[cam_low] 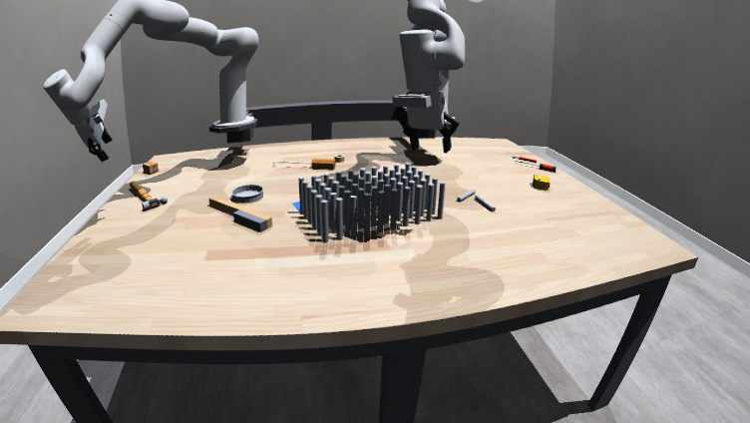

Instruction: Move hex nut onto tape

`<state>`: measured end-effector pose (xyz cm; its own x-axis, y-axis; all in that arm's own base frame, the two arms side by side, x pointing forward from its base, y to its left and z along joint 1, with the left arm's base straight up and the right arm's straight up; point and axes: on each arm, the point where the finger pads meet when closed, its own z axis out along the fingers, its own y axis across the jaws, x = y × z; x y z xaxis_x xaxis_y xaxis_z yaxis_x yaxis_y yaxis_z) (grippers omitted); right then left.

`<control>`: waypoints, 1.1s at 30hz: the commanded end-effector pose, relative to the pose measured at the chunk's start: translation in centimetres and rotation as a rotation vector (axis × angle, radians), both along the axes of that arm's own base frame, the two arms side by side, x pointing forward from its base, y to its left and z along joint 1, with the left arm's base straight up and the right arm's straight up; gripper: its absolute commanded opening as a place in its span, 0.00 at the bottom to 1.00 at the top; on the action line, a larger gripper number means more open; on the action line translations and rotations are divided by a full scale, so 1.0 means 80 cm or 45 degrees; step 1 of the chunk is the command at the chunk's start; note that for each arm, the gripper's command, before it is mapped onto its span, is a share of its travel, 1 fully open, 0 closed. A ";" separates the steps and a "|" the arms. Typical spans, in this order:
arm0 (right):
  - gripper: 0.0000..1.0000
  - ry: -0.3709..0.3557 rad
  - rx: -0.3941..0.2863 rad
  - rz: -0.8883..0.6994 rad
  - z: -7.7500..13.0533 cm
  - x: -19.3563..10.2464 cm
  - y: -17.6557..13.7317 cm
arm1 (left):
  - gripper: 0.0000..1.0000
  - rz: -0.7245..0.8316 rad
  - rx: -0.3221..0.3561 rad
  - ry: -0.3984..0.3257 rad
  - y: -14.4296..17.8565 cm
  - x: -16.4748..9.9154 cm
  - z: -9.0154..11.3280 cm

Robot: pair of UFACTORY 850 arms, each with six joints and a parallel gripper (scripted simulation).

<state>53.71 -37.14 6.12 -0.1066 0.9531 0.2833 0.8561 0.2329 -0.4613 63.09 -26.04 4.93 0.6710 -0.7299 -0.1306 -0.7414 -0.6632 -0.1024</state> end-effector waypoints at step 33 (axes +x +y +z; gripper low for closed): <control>1.00 -0.006 -0.073 -0.155 0.034 -0.016 -0.026 | 1.00 0.219 -0.032 -0.043 -0.070 -0.054 -0.014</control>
<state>52.84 -38.47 7.77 -0.0310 0.9680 0.2492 0.8716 0.1482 -0.4674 60.26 -29.64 4.11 0.7490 -0.6538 -0.1074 -0.6624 -0.7425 -0.0996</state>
